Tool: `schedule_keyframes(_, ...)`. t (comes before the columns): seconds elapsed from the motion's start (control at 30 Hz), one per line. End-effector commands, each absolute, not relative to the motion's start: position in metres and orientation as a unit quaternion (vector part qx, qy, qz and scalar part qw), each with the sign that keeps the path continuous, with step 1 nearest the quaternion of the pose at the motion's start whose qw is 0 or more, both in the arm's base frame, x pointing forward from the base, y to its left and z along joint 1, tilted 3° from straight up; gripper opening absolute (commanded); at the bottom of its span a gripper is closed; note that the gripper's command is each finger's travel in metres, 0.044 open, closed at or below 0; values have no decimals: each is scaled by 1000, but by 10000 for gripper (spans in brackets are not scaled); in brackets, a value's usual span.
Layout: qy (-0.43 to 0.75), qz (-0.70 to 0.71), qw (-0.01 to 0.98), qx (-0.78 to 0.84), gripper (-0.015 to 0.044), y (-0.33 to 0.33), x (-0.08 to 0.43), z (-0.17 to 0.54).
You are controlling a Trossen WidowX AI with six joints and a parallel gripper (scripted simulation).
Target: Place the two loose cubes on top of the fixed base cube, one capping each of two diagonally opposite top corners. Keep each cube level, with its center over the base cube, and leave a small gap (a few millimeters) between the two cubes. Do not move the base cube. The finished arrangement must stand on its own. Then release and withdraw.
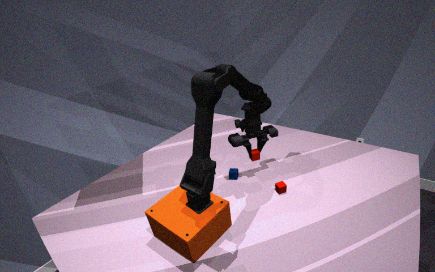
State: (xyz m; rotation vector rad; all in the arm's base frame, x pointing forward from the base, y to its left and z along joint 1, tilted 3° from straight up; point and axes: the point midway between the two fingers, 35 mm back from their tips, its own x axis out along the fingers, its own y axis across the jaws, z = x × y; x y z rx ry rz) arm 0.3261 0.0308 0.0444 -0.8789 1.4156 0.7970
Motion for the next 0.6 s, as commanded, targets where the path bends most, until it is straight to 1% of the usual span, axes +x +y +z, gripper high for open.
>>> schedule_keyframes(0.0, 629, 313, 621, -349, 105, 39, 322, 40)
schedule_keyframes(0.57, 684, 161, 684, -195, 105, 76, 302, 23)
